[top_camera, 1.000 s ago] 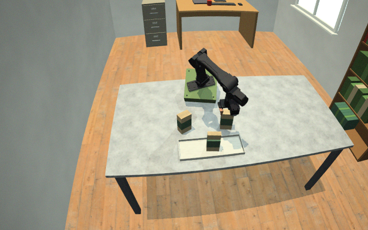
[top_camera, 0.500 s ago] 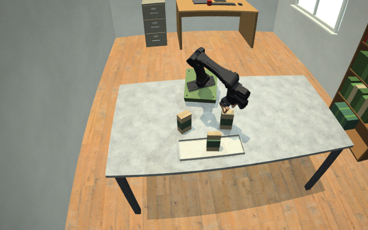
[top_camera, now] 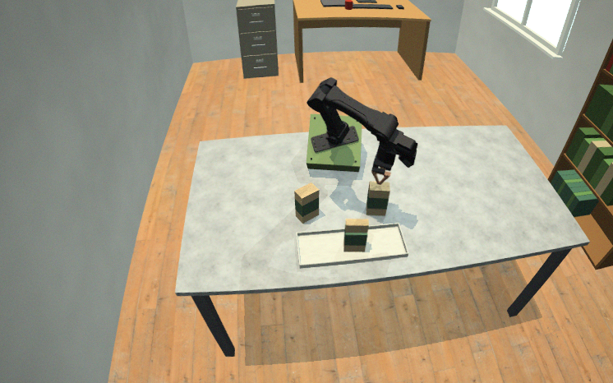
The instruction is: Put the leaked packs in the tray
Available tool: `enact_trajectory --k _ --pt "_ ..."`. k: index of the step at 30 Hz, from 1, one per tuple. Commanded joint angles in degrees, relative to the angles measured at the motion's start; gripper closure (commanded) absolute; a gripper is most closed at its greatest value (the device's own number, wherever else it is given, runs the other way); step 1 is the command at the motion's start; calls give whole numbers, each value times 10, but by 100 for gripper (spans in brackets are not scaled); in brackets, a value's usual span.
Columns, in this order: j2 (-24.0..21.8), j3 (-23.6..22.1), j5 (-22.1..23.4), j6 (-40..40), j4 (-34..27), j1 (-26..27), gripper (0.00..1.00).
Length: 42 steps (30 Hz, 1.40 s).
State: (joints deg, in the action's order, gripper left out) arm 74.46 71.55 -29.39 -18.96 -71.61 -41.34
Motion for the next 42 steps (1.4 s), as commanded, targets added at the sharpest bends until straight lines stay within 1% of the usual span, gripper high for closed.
enact_trajectory --k 1,4,7,9,11,18,21,24,27,30,32,34,35,42 --pt "-23 -15 -12 -64 16 -15 23" --pt "-28 -27 -17 -104 18 -27 23" --pt "-32 -33 -18 -124 21 -32 23" --pt "-34 -35 -17 -128 22 -33 23" --pt "-35 -23 -16 -130 23 -32 23" --pt "-36 -23 -14 -131 24 -32 23" --pt "-35 -40 -11 -134 29 -22 23" --pt "-34 -56 -6 -147 52 -5 23" --pt "-30 -80 -1 -167 87 13 23" --pt "-10 -101 5 -184 118 29 23" --pt "-9 -108 7 -190 129 34 23" --pt "-9 -108 7 -190 129 34 23" --pt "-31 -85 8 -193 132 26 23" --pt "-27 -86 9 -194 135 26 23"
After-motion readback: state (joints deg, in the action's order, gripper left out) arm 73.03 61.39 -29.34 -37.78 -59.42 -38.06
